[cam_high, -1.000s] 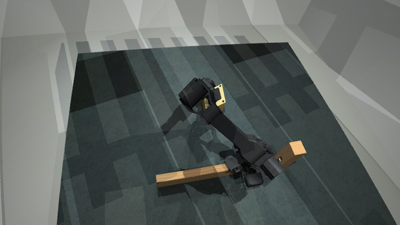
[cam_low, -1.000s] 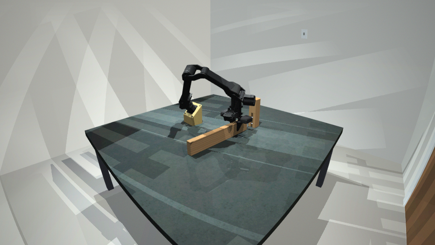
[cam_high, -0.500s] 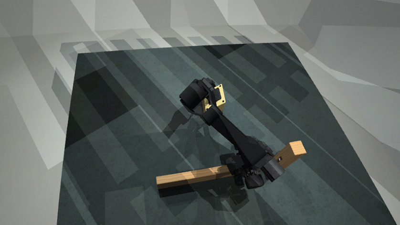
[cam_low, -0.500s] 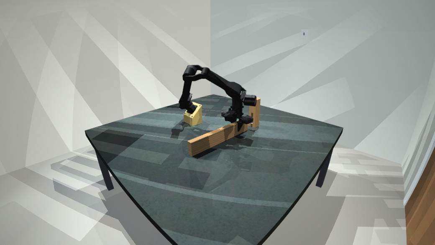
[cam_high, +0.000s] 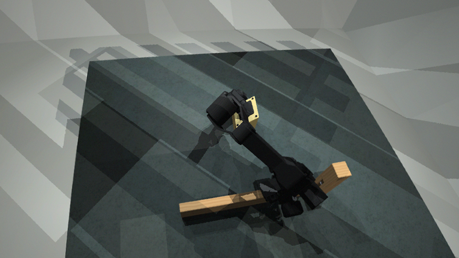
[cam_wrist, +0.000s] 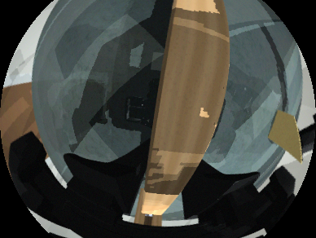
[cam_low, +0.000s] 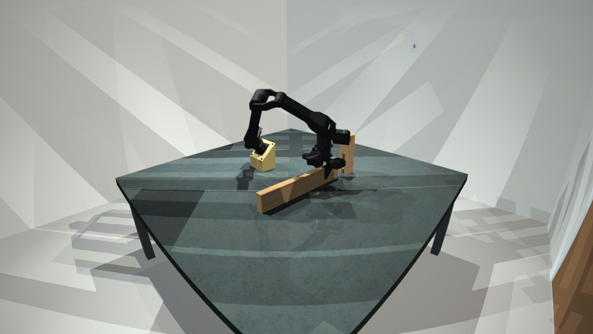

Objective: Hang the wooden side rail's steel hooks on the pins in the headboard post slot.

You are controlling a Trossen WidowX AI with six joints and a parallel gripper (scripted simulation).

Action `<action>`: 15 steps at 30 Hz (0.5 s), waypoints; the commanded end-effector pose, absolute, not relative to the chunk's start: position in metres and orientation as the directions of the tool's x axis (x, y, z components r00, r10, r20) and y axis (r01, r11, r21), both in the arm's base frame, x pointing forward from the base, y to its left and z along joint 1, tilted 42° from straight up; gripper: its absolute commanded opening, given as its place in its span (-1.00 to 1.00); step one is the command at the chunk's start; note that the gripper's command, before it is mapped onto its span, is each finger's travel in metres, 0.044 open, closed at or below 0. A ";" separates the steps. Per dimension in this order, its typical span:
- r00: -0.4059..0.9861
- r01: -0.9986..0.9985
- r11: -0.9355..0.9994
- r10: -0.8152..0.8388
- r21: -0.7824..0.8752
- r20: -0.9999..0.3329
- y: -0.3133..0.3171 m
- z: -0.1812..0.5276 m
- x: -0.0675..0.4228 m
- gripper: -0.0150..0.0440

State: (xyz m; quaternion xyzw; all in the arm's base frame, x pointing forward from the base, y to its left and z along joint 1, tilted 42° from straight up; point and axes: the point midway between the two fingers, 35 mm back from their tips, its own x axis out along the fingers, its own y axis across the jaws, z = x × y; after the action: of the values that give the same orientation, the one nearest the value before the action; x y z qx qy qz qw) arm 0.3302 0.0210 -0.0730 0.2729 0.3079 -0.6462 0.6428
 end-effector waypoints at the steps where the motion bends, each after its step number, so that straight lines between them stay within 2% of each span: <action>1: -0.018 0.999 0.024 -0.667 -0.045 -0.745 0.021 -0.073 0.330 -0.49; 15: -0.018 0.999 0.024 -0.667 -0.045 -0.745 0.023 -0.071 0.330 -0.49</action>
State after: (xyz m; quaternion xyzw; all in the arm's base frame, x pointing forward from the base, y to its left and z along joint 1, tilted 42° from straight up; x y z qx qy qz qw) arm 0.3302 0.0212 -0.0725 0.2732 0.3064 -0.6452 0.6443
